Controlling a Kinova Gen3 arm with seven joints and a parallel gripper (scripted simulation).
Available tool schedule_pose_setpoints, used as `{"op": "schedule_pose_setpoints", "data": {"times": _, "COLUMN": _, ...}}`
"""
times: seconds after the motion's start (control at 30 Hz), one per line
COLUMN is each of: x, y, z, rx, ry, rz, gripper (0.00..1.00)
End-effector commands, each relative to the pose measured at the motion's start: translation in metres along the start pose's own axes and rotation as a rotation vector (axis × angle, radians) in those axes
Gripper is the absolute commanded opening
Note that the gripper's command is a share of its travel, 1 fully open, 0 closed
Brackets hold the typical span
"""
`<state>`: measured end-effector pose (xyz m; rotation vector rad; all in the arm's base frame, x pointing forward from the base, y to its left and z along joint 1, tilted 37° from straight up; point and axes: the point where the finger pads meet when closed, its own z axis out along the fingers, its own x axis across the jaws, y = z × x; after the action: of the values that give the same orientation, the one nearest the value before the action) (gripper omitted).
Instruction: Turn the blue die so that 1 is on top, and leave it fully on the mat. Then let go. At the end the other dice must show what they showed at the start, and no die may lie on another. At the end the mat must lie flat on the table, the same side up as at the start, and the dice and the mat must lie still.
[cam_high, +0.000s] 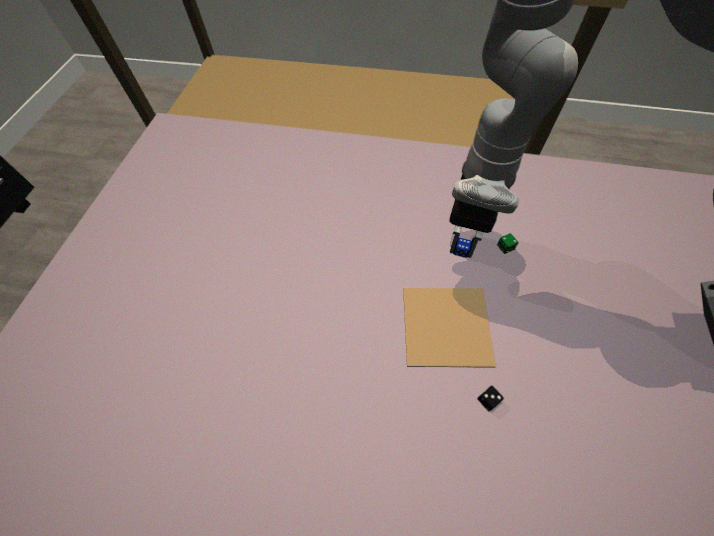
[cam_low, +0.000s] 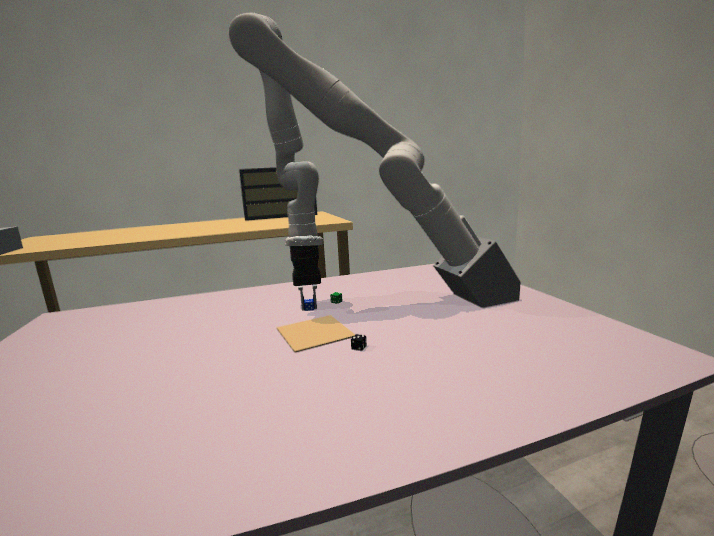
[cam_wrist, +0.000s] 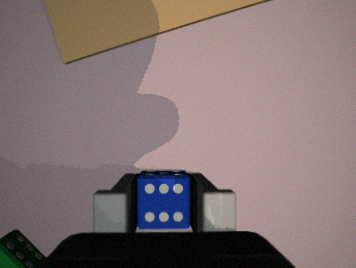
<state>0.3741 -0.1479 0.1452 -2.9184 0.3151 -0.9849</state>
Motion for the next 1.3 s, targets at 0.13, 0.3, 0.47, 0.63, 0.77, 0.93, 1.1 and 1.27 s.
{"op": "schedule_pose_setpoints", "data": {"times": 0.13, "x": 0.0, "y": 0.0, "z": 0.0, "rx": -0.001, "ry": 0.001, "rz": 0.0, "gripper": 0.49}}
{"op": "schedule_pose_setpoints", "data": {"times": 0.3, "x": 0.0, "y": 0.0, "z": 0.0, "rx": -0.001, "ry": 0.001, "rz": 0.0, "gripper": 0.49}}
{"op": "schedule_pose_setpoints", "data": {"times": 0.47, "x": 0.0, "y": 0.0, "z": -0.001, "rx": -0.001, "ry": 0.001, "rz": 0.0, "gripper": 0.49}}
{"op": "schedule_pose_setpoints", "data": {"times": 0.63, "x": 0.0, "y": 0.0, "z": -0.003, "rx": -0.001, "ry": 0.001, "rz": 0.0, "gripper": 0.49}}
{"op": "schedule_pose_setpoints", "data": {"times": 0.77, "x": 0.0, "y": 0.0, "z": -0.006, "rx": -0.001, "ry": 0.001, "rz": 0.0, "gripper": 0.49}}
{"op": "schedule_pose_setpoints", "data": {"times": 0.93, "x": 0.0, "y": 0.0, "z": -0.008, "rx": -0.001, "ry": 0.001, "rz": 0.0, "gripper": 0.49}}
{"op": "schedule_pose_setpoints", "data": {"times": 1.1, "x": 0.0, "y": 0.0, "z": -0.012, "rx": -0.001, "ry": 0.001, "rz": 0.0, "gripper": 0.49}}
{"op": "schedule_pose_setpoints", "data": {"times": 1.27, "x": 0.0, "y": 0.0, "z": -0.018, "rx": -0.001, "ry": 0.001, "rz": 0.0, "gripper": 0.49}}
